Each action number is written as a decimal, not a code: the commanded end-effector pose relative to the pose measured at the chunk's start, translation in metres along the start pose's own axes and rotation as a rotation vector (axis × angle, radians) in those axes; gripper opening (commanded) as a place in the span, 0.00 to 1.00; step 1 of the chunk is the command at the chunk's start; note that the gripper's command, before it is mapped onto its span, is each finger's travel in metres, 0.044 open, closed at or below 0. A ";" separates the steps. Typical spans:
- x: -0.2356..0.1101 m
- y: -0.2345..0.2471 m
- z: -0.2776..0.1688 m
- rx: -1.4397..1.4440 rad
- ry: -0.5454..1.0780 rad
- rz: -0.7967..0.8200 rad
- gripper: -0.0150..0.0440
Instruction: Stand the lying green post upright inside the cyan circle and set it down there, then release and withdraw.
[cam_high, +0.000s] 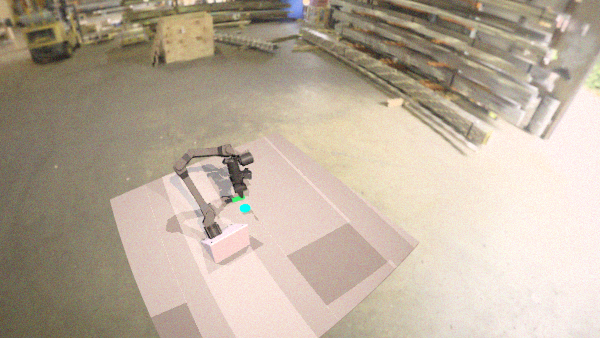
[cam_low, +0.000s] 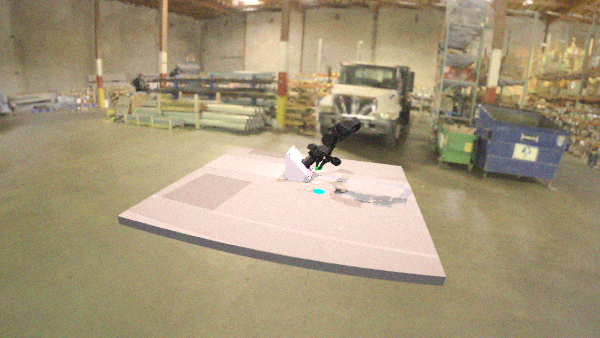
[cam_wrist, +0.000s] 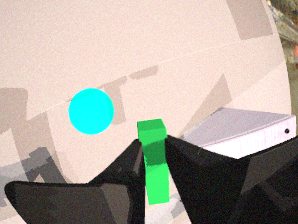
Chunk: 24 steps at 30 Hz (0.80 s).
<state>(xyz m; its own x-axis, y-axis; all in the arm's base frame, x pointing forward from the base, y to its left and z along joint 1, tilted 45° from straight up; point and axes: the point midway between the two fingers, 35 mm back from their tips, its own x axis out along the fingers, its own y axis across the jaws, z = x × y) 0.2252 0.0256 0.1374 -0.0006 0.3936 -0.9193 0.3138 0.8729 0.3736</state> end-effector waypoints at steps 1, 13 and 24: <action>0.000 -0.001 -0.001 -0.003 -0.027 -0.022 0.29; 0.004 -0.002 -0.003 -0.011 -0.080 -0.075 0.29; 0.006 -0.003 -0.003 -0.015 -0.134 -0.118 0.29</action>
<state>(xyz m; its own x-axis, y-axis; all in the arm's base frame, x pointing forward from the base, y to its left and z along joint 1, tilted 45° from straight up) 0.2211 0.0265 0.1305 0.0693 0.2671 -0.9612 0.3035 0.9122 0.2754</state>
